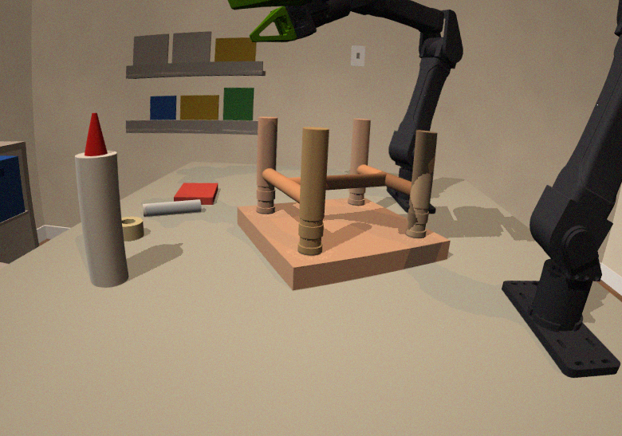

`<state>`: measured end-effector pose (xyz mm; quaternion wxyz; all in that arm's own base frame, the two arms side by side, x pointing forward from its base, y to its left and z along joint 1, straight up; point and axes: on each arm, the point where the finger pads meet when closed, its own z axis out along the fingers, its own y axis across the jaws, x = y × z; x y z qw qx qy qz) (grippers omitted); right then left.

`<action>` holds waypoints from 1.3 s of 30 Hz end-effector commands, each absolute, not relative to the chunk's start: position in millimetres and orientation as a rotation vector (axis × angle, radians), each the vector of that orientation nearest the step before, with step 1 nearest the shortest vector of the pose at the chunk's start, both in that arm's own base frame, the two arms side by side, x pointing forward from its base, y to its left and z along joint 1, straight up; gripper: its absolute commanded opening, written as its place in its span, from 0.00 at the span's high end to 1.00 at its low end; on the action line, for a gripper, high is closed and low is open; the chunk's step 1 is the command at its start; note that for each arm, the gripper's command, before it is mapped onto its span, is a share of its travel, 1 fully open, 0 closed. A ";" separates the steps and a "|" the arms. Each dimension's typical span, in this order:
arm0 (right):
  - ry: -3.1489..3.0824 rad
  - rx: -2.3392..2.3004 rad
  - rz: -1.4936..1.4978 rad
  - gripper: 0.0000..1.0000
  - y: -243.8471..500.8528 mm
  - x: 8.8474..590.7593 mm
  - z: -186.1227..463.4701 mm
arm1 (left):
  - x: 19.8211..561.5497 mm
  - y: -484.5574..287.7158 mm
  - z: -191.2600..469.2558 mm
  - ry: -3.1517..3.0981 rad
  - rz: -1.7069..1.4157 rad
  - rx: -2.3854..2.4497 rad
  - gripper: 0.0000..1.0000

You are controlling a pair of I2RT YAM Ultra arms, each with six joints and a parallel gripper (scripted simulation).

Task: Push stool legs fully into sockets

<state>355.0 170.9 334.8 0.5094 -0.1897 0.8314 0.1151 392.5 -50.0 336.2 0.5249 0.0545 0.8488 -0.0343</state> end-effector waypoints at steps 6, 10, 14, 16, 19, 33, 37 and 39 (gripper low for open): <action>1.689 -0.179 0.173 1.00 85.1 385.2 395.2 | 393.5 -20.5 390.0 1.710 -0.039 0.054 1.00; 1.652 -0.129 0.135 1.00 63.9 390.2 397.6 | 392.8 -13.4 395.7 1.661 -0.027 0.034 1.00; 1.558 -0.051 0.067 1.00 26.3 383.7 413.1 | 384.4 -3.9 409.0 1.570 -0.009 0.019 1.00; 1.535 -0.021 0.039 1.00 12.2 380.9 415.8 | 381.0 0.4 411.6 1.547 -0.001 0.009 1.00; 1.513 0.004 0.012 1.00 -0.4 377.6 419.7 | 377.9 3.9 413.0 1.531 0.007 0.003 1.00; 1.499 0.015 -0.001 1.00 -4.3 377.5 435.9 | 372.4 4.1 432.3 1.516 0.009 -0.001 1.00; 1.499 0.015 -0.001 1.00 -4.3 377.5 435.9 | 372.4 4.1 432.3 1.516 0.009 -0.001 1.00; 1.499 0.015 -0.001 1.00 -4.3 377.5 435.9 | 372.4 4.1 432.3 1.516 0.009 -0.001 1.00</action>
